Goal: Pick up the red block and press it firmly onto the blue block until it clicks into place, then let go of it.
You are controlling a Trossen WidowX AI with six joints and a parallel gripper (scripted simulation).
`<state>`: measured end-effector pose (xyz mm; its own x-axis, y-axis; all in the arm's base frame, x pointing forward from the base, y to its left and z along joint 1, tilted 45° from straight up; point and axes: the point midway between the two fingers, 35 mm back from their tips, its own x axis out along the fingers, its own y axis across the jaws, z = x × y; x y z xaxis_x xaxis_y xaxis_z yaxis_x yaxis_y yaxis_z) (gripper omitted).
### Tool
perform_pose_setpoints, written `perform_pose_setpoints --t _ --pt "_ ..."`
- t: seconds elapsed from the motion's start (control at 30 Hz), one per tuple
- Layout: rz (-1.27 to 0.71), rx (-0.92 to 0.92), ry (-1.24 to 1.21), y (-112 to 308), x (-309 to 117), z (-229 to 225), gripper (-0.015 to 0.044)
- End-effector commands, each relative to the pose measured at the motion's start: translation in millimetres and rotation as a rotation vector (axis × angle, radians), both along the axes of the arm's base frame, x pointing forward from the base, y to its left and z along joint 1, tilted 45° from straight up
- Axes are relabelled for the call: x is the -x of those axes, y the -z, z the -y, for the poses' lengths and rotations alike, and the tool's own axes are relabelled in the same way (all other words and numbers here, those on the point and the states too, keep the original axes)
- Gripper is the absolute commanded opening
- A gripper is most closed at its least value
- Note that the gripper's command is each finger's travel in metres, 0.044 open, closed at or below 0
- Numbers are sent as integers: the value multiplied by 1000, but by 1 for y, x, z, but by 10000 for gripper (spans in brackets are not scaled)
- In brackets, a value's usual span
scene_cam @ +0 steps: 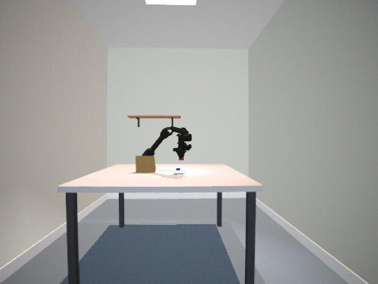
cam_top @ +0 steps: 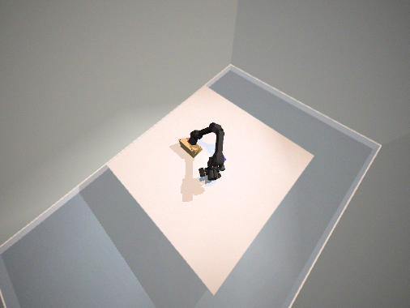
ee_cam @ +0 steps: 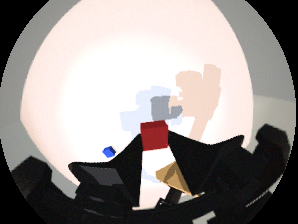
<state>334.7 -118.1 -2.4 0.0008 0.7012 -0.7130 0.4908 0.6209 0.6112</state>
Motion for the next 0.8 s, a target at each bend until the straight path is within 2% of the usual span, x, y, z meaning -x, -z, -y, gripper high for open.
perform_pose_setpoints --t 0.0,0.77 --pt "19 9 -22 -10 -2 -11 0" --pt "144 18 -146 -65 7 -110 0"
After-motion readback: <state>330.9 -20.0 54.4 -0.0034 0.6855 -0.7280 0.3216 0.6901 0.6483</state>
